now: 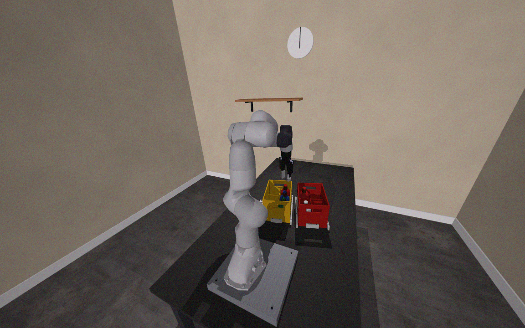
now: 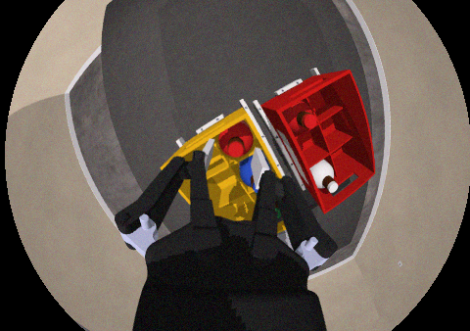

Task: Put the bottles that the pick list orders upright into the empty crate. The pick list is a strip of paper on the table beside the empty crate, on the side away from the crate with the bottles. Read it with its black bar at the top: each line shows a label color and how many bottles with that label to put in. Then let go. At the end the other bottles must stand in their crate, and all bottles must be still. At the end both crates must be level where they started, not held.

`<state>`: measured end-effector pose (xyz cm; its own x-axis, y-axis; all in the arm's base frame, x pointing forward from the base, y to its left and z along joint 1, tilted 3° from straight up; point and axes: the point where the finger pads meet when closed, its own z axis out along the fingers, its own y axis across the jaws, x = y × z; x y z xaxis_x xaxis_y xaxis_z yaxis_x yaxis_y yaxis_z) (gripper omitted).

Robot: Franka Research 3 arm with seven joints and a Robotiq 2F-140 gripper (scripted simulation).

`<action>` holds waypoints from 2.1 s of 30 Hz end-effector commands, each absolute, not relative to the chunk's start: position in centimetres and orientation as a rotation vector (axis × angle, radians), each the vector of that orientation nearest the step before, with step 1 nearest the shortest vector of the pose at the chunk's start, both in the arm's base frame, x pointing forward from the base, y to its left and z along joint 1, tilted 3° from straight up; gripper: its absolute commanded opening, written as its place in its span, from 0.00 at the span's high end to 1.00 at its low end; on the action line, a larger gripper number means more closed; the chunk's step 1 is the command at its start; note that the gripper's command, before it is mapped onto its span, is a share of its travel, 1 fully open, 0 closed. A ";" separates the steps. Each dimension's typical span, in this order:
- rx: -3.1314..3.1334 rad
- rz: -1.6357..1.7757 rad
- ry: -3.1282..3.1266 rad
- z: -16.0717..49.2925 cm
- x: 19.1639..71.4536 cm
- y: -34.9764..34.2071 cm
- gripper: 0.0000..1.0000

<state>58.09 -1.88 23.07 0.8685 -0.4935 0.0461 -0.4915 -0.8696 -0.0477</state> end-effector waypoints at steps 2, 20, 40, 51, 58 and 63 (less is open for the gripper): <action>-3.007 -0.065 0.786 24.2 57.6 -2.0 0.62; -3.007 -0.065 0.786 24.9 57.5 -2.1 0.62; -3.007 -0.065 0.786 24.9 57.5 -2.1 0.62; -3.007 -0.065 0.786 24.9 57.5 -2.1 0.62; -3.007 -0.065 0.786 24.9 57.5 -2.1 0.62; -3.007 -0.065 0.786 24.9 57.5 -2.1 0.62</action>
